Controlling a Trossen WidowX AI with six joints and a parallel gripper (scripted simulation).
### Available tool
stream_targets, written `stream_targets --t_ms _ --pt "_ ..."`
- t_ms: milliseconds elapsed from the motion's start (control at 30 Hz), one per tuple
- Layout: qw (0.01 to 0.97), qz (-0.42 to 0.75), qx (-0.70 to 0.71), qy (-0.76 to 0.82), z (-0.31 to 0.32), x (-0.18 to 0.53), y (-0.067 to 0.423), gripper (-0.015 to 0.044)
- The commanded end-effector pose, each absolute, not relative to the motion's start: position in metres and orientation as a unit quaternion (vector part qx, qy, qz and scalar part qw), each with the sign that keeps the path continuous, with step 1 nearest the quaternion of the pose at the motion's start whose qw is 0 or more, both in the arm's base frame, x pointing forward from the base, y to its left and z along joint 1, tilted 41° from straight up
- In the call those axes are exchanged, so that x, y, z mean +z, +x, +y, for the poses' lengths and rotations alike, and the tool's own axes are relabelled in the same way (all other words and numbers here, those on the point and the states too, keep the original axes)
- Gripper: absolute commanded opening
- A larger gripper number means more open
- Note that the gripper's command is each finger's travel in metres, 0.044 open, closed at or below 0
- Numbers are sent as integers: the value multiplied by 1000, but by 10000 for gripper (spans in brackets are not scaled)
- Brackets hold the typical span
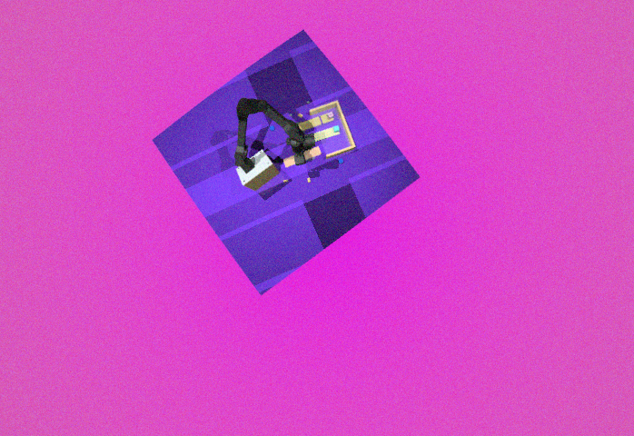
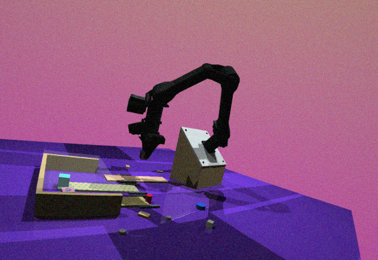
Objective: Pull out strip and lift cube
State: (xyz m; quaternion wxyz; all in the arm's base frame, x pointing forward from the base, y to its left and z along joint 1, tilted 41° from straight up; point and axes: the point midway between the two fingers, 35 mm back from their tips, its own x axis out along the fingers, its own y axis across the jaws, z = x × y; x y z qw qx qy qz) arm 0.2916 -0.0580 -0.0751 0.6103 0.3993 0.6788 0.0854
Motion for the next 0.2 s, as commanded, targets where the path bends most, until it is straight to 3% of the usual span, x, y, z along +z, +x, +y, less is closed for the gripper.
stream_targets --t_ms 0,167 --pt "611 679 87 396 -58 -75 291 0" --pt "611 679 87 396 -58 -75 291 0"
